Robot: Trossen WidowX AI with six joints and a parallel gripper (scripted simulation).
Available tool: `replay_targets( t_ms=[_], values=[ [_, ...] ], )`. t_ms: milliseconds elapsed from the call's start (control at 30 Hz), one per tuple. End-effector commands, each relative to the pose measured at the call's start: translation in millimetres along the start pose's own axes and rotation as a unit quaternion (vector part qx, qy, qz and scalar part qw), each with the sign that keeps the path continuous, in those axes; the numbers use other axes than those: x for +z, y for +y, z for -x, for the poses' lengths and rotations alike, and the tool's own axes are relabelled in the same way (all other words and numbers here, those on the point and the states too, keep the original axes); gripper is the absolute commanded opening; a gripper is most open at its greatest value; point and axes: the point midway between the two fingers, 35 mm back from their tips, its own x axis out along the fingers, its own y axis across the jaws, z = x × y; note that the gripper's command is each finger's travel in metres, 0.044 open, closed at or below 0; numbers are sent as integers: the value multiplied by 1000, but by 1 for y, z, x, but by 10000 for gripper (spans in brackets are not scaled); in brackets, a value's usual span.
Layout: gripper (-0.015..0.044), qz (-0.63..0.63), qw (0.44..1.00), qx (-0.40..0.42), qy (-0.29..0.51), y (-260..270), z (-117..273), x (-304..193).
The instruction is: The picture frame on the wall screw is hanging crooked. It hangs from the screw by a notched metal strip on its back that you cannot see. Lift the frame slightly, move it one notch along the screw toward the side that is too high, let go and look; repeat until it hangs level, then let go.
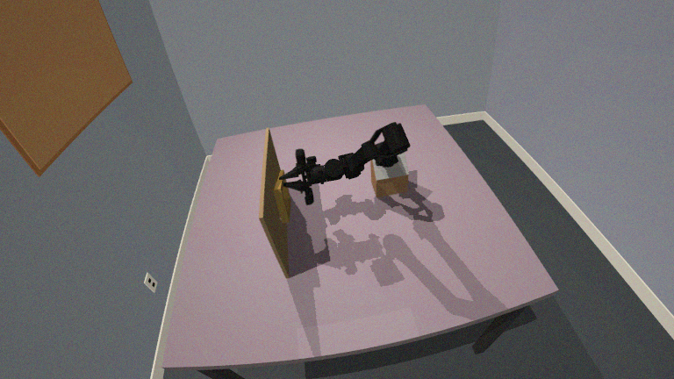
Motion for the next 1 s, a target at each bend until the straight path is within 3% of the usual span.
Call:
replay_targets(
  t_ms=[0, 967],
  values=[
    [0, 2, 1000, 5, 1, 3, 0, -1],
    [0, 1, 1000, 5, 1, 3, 0, -7]
  ],
)
